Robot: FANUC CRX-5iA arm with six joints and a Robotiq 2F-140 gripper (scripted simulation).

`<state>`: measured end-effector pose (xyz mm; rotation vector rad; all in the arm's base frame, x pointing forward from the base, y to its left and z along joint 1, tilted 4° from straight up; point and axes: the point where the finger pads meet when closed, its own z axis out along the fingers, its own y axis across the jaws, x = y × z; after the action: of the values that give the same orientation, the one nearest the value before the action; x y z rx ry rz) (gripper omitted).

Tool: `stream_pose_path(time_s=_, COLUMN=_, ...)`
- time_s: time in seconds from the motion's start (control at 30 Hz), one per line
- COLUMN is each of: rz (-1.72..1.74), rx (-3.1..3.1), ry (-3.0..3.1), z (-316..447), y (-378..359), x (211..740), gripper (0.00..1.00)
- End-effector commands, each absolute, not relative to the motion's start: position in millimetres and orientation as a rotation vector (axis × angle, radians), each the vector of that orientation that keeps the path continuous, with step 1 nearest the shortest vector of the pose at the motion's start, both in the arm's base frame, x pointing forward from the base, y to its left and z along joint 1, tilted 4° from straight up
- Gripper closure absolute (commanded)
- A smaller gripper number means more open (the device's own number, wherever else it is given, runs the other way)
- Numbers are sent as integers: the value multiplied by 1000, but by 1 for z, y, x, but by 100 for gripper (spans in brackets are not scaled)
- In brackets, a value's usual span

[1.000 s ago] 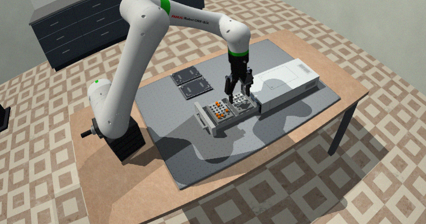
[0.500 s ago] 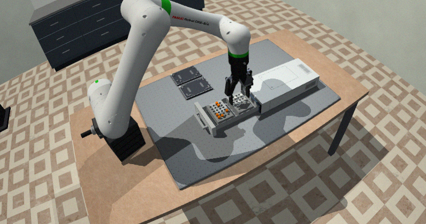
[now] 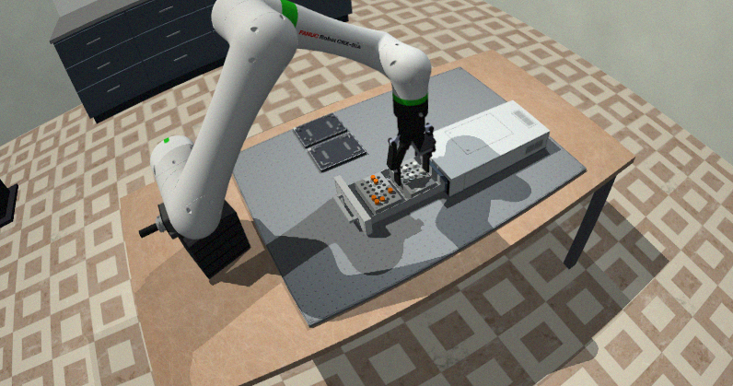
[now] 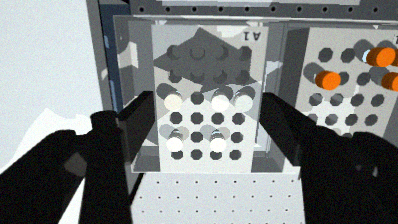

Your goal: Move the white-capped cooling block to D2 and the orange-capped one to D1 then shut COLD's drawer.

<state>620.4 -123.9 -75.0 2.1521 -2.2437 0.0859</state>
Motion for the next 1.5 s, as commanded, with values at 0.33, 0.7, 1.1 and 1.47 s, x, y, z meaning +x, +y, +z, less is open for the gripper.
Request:
stream_pose_path(time_s=0.33, rz=89, rx=2153, ry=-2244, z=-81, y=-124, x=621, gripper=34)
stream_pose_path(time_s=0.7, rz=89, rx=2153, ry=-2244, z=-81, y=-125, x=621, gripper=43)
stream_pose_path(time_s=1.1, rz=89, rx=2153, ry=-2244, z=-81, y=-125, x=621, gripper=58)
stream_pose_path(time_s=1.47, rz=89, rx=2153, ry=-2244, z=-81, y=-125, x=621, gripper=75)
